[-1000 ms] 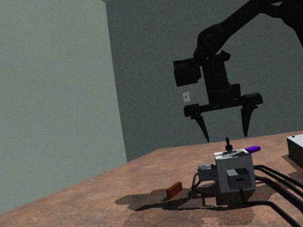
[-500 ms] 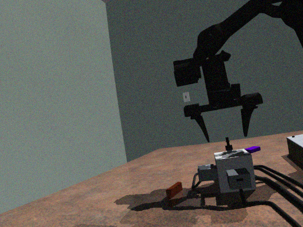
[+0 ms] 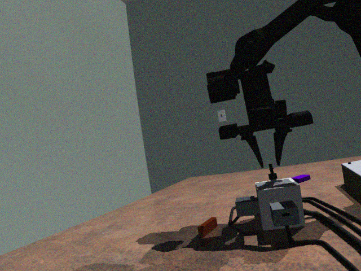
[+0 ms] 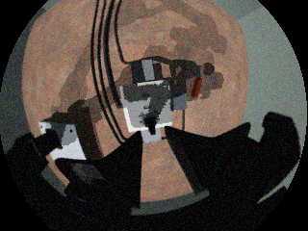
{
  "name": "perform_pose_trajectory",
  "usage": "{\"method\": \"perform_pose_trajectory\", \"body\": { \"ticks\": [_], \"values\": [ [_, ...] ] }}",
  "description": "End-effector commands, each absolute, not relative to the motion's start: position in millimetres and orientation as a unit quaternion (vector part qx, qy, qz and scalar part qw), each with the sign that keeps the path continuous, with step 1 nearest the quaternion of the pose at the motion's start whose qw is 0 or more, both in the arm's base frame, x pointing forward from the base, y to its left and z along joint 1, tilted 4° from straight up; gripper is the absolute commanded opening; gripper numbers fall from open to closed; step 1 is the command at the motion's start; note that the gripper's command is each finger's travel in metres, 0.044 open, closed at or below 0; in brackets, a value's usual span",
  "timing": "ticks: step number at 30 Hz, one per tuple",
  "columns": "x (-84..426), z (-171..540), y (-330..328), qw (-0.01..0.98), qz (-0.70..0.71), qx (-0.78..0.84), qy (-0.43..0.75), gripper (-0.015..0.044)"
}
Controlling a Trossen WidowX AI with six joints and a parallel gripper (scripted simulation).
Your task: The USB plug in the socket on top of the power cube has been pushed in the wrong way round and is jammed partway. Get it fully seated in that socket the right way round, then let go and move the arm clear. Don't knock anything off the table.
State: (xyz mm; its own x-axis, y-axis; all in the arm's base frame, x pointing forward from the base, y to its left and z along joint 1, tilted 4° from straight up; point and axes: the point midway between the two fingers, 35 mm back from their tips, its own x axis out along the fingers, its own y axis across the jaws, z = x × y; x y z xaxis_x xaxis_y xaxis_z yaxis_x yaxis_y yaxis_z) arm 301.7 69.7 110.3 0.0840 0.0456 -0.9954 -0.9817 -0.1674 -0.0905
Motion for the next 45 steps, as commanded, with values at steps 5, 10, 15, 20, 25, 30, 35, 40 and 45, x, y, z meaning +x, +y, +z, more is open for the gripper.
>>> {"method": "perform_pose_trajectory", "body": {
  "ticks": [5,10,15,20,25,30,35,40,45],
  "values": [
    [302,110,70,0.487,0.528,-0.552,0.424,0.0],
    [302,110,70,0.487,0.528,-0.552,0.424,0.0],
    [302,110,70,0.487,0.528,-0.552,0.424,0.0],
    [302,110,70,0.487,0.528,-0.552,0.424,0.0],
    [301,113,70,0.487,0.528,-0.552,0.424,0.0],
    [301,116,69,0.487,0.528,-0.552,0.424,0.0],
    [301,119,69,0.487,0.528,-0.552,0.424,0.0],
    [301,123,69,0.487,0.528,-0.552,0.424,0.0],
    [300,126,69,0.487,0.528,-0.552,0.424,0.0]
  ]
}}
